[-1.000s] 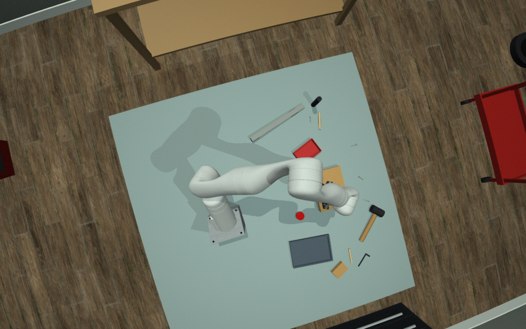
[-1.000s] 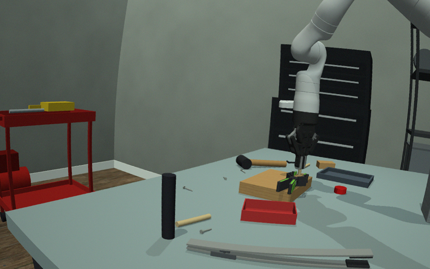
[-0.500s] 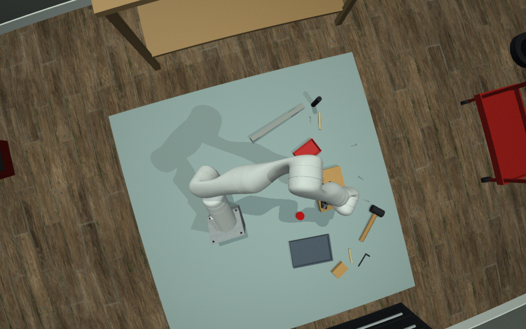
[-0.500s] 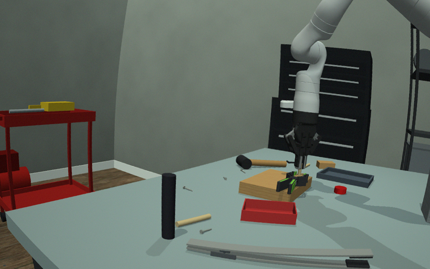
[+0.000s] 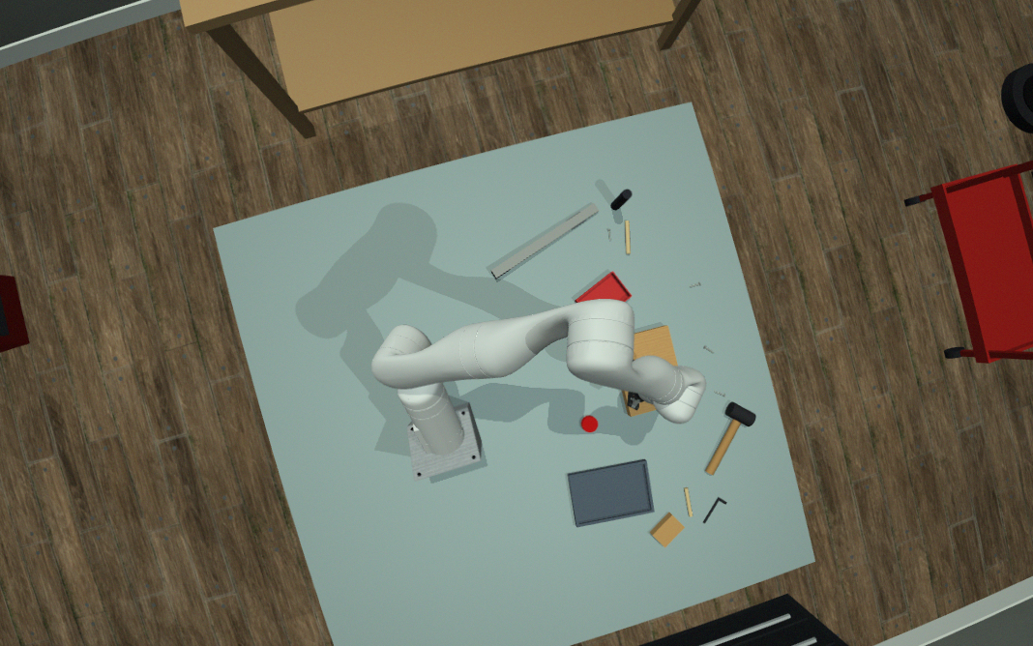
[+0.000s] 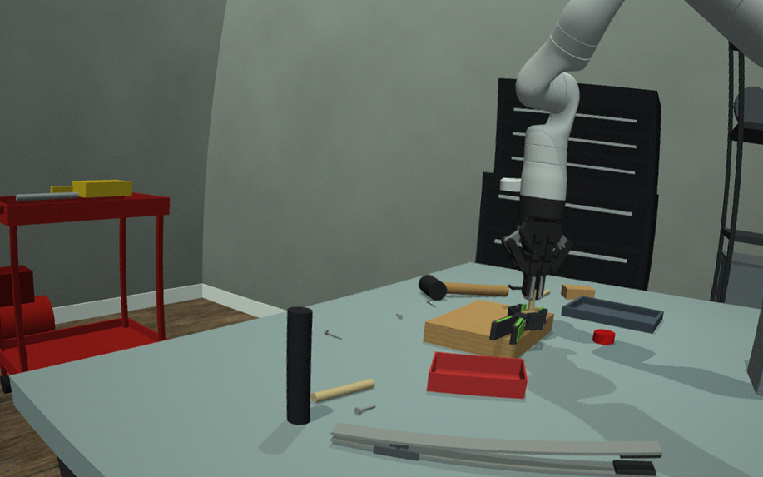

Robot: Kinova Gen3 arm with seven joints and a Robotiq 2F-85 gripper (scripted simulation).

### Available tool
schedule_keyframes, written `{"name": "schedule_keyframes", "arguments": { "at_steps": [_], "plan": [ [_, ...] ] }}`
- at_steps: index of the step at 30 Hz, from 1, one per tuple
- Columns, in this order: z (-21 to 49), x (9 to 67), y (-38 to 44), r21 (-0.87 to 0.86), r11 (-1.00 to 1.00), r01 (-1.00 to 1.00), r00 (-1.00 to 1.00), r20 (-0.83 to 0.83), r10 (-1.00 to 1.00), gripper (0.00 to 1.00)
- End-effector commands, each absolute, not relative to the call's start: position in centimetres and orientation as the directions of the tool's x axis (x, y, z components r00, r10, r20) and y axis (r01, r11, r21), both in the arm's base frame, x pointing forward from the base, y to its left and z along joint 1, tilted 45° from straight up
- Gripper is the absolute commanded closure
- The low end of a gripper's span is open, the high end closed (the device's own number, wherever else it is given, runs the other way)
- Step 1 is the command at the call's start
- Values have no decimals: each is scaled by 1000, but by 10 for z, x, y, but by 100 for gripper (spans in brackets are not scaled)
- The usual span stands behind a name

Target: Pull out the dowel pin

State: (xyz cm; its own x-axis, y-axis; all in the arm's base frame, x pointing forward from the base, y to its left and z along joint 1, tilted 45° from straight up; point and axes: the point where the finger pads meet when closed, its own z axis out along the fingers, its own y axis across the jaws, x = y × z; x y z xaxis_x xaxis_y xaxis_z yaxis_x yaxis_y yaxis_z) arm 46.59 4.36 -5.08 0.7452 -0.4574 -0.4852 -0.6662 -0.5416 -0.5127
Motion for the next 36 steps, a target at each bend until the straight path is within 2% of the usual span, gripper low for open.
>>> {"name": "schedule_keyframes", "arguments": {
  "at_steps": [1, 36],
  "plan": [
    [-47, 466, 44, -515, -542, -664, 747, -487, -453, 90],
    [-47, 466, 44, -652, -666, -362, 932, -276, -236, 90]
  ]
}}
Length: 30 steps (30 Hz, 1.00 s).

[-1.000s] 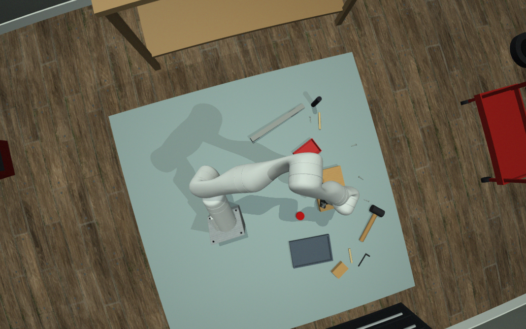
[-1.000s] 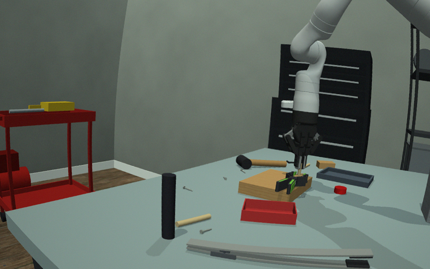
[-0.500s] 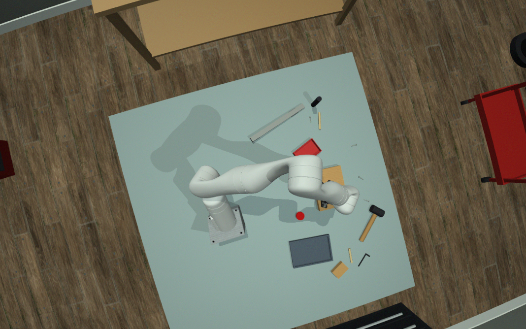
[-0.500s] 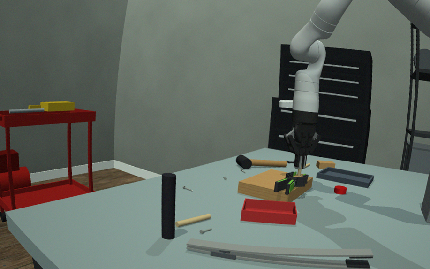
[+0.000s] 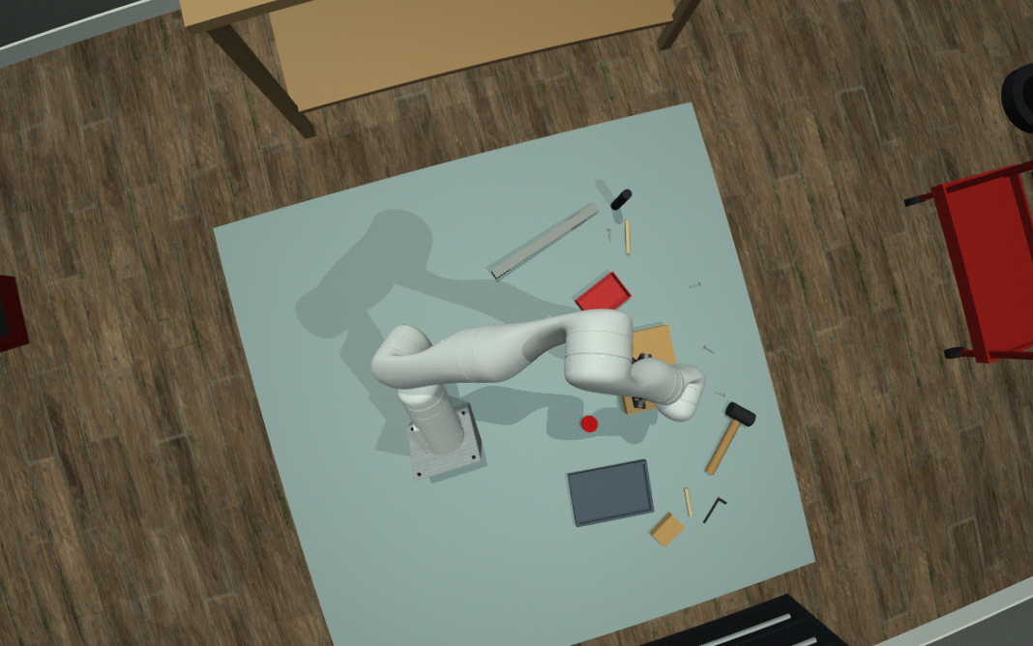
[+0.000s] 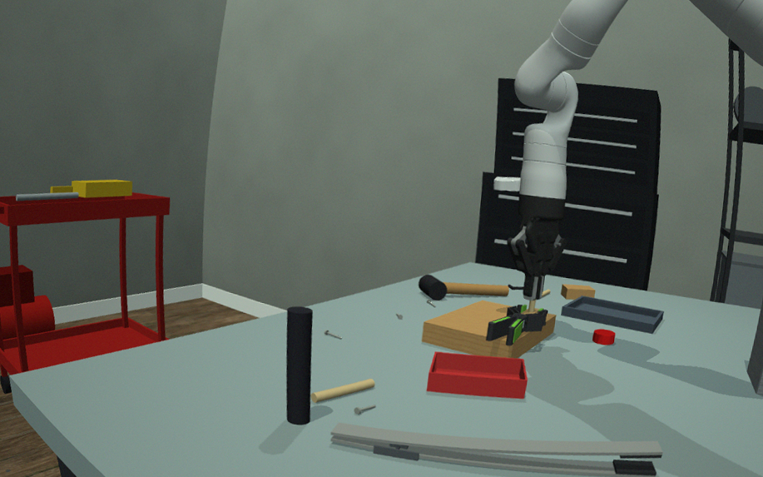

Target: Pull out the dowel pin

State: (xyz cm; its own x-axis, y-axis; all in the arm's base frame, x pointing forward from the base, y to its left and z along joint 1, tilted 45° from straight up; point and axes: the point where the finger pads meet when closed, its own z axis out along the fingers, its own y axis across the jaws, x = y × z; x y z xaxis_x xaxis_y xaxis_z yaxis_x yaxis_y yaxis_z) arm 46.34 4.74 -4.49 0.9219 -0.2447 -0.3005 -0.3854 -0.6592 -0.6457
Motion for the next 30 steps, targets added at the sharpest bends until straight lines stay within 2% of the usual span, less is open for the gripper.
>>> {"name": "schedule_keyframes", "arguments": {
  "at_steps": [1, 30],
  "plan": [
    [-47, 466, 44, -655, -669, -352, 936, -269, -228, 90],
    [-47, 466, 43, -705, -707, -65, 997, -67, -25, 90]
  ]
}}
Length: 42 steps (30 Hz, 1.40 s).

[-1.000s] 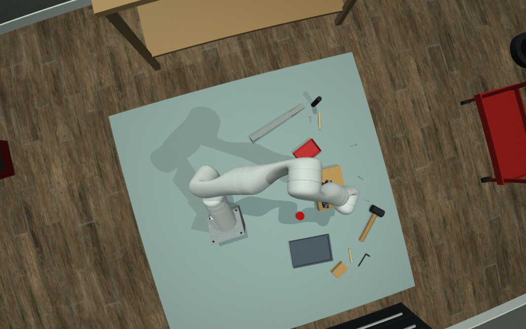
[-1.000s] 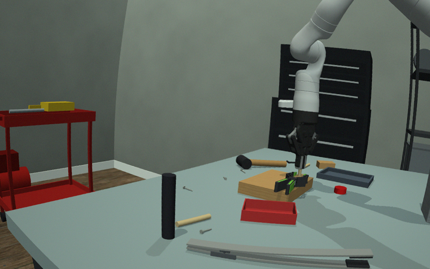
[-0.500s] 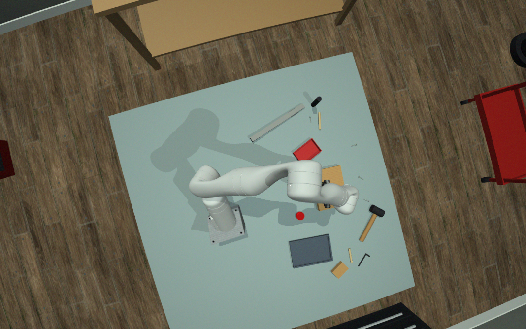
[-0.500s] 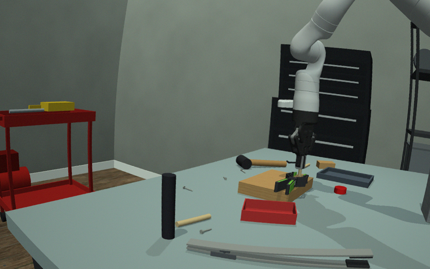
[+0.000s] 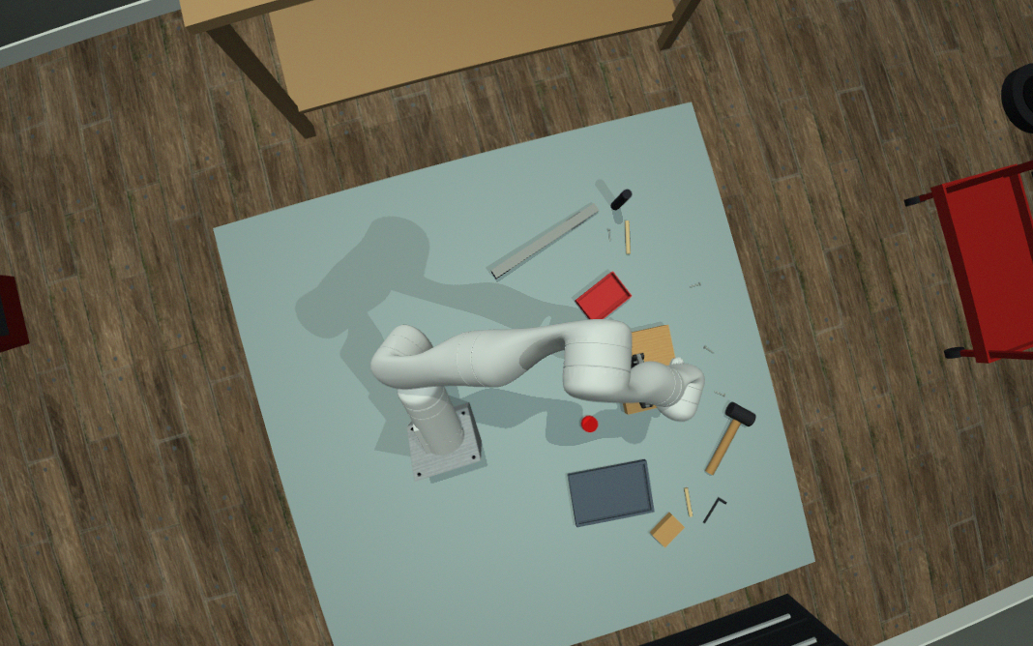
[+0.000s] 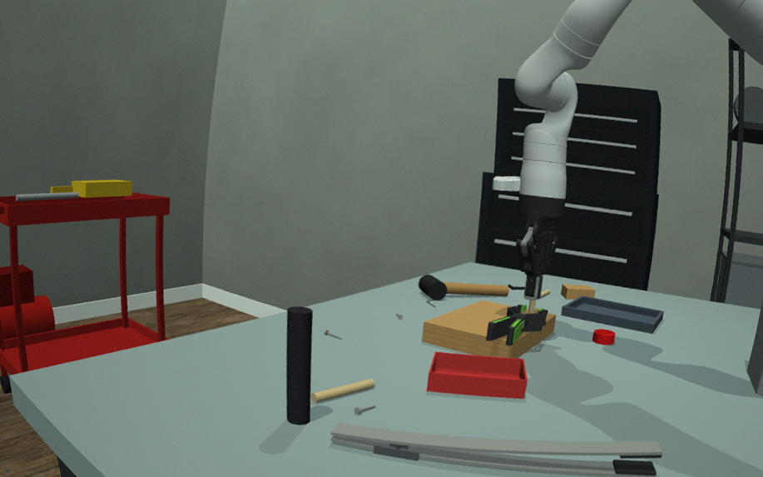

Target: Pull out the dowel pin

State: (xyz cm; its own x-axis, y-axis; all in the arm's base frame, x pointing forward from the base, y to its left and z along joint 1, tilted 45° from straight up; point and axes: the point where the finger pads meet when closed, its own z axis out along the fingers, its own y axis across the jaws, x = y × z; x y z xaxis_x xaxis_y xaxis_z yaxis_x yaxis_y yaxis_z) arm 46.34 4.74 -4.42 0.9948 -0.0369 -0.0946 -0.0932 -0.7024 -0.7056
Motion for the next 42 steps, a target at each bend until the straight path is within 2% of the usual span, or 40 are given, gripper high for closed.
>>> {"name": "schedule_keyframes", "arguments": {
  "at_steps": [1, 42],
  "plan": [
    [-47, 466, 43, -705, -707, -65, 997, -67, -25, 90],
    [-46, 466, 43, -681, -668, 300, 953, 193, 232, 90]
  ]
}}
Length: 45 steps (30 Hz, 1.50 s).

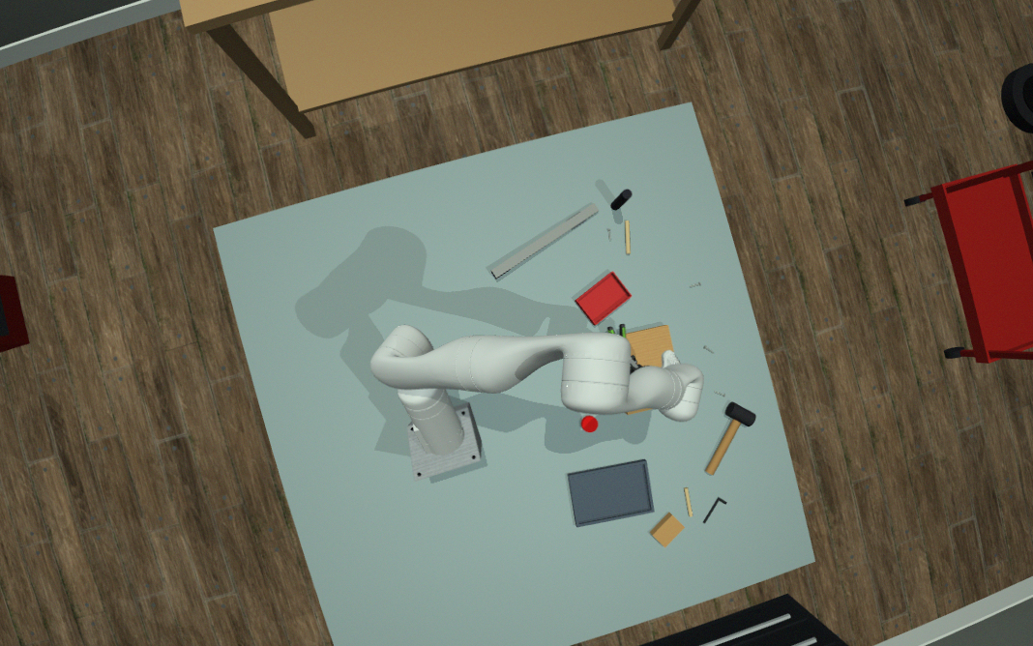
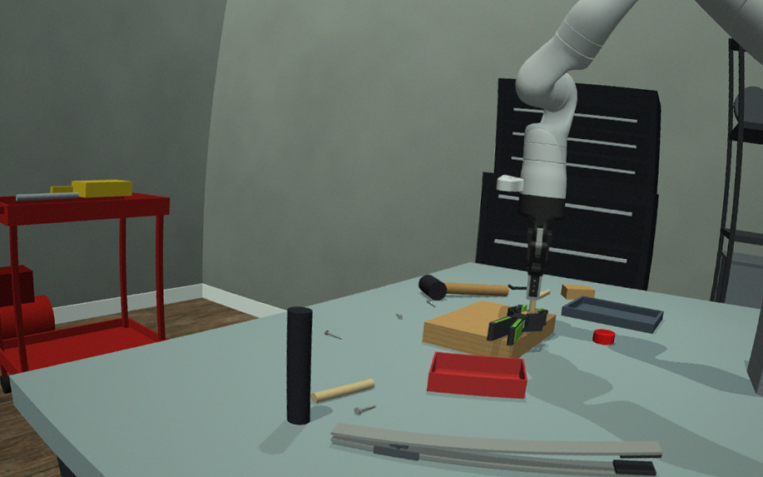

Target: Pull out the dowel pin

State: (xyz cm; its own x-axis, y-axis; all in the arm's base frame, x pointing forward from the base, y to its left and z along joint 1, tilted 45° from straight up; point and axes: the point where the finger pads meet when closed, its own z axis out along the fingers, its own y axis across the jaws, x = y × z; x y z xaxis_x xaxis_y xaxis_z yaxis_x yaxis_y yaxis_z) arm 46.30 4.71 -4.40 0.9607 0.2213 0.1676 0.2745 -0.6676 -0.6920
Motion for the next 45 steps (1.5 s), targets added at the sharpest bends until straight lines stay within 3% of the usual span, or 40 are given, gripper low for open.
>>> {"name": "schedule_keyframes", "arguments": {
  "at_steps": [1, 39, 45],
  "plan": [
    [-46, 466, 43, -679, -666, 310, 950, 199, 239, 90],
    [-46, 466, 42, -579, -555, 598, 801, 406, 439, 90],
    [-46, 466, 42, -593, -570, 569, 822, 385, 419, 90]
  ]
}}
